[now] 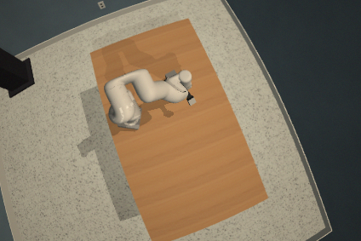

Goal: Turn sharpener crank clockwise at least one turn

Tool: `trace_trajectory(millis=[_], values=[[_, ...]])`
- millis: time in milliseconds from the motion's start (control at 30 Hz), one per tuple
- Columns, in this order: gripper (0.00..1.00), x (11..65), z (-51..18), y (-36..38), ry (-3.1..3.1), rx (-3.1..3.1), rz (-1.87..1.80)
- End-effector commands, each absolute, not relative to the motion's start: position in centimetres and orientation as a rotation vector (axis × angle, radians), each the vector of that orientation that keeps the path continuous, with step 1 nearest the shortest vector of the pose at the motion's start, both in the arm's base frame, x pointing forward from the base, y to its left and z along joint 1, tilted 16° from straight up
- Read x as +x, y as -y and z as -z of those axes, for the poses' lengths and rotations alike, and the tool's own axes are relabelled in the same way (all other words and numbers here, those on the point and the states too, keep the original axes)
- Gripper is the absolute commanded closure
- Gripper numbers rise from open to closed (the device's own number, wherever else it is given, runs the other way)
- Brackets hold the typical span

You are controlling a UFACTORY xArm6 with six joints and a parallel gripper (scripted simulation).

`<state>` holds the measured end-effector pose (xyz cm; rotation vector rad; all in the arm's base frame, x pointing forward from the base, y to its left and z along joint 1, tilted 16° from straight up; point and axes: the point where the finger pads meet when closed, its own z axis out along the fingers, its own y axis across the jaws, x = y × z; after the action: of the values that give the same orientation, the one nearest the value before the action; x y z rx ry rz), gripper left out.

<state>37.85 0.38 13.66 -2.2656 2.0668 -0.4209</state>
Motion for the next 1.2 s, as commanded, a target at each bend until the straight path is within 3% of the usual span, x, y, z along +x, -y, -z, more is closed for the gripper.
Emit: trace_trajectory(millis=[0,1167], values=[[1.00,38.4,-13.8,-0.4,-2.065,-2.263,0.424],[1.00,43.6,-10.9,-0.3,-2.065,-2.263,0.424]])
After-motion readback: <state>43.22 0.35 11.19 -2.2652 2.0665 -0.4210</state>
